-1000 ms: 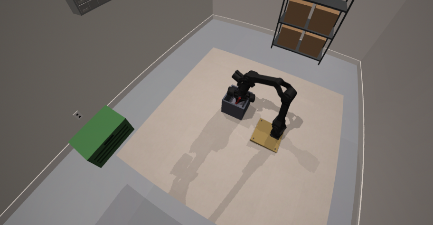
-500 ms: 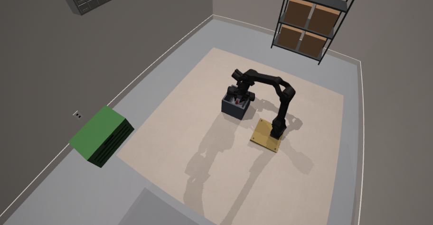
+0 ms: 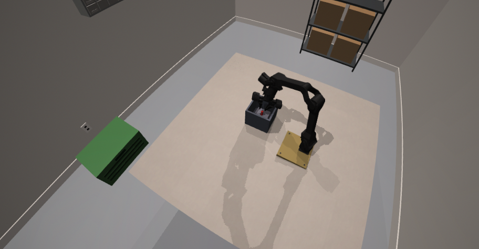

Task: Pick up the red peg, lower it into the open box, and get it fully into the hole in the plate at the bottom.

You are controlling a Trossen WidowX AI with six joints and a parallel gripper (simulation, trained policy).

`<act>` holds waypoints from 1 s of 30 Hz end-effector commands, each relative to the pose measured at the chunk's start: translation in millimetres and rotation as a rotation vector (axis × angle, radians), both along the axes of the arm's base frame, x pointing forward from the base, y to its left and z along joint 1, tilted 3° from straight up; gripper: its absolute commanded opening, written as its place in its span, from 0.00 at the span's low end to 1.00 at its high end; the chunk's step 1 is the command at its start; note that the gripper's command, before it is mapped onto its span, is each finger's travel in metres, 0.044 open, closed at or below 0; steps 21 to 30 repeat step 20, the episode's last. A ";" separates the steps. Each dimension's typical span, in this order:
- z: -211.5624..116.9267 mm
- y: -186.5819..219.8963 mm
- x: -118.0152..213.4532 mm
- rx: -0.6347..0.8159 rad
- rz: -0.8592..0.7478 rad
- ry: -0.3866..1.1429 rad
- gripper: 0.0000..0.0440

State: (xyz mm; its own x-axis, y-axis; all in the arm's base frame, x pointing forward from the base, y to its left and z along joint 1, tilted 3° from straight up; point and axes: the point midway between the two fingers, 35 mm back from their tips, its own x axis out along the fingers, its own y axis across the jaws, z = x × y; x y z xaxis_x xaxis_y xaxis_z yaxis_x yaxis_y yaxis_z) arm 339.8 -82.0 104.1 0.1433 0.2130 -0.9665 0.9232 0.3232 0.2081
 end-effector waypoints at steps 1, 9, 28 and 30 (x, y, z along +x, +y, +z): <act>0.7 -1.1 10.2 0.037 0.015 -0.024 0.35; 17.9 -4.8 24.5 0.078 0.029 -0.100 0.33; 32.0 -8.9 40.4 0.134 0.066 -0.192 0.31; 32.0 -8.9 40.4 0.134 0.066 -0.192 0.31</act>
